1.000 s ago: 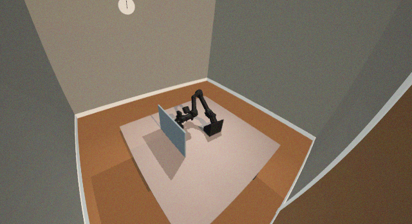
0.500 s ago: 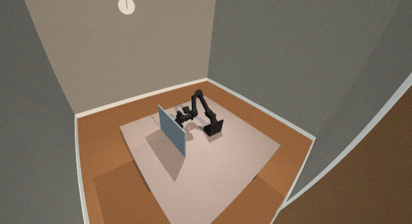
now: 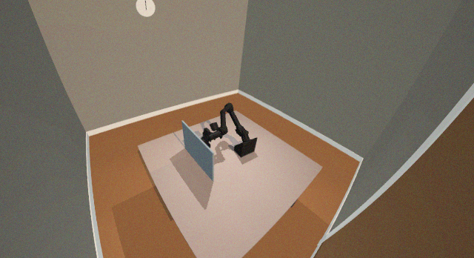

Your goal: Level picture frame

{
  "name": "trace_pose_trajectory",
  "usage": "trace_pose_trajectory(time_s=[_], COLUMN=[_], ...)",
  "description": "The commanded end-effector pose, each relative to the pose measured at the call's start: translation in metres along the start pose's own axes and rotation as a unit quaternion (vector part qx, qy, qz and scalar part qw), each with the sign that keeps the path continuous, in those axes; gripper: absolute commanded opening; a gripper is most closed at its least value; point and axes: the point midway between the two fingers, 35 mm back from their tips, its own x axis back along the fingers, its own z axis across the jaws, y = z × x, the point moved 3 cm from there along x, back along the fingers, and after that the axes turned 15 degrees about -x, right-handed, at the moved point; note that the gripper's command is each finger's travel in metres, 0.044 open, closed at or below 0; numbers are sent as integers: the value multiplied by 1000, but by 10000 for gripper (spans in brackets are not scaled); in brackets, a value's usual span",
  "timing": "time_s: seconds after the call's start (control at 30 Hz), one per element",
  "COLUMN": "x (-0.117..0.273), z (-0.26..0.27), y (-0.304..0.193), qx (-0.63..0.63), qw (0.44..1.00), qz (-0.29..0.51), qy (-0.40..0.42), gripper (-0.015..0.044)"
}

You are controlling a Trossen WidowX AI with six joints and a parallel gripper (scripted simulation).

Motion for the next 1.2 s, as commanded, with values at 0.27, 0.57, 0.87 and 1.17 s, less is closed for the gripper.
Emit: trace_pose_trajectory(time_s=[0.27, 0.57, 0.87, 1.17], x=[0, 17, 100, 113], z=[0, 1, -7, 16], y=[0, 3, 1, 2], qx=[5, -18, -133, -123], qw=[1000, 1000, 991, 992], qz=[0, 1, 4, 3], qy=[0, 0, 1, 0], gripper=[184, 260, 260, 260])
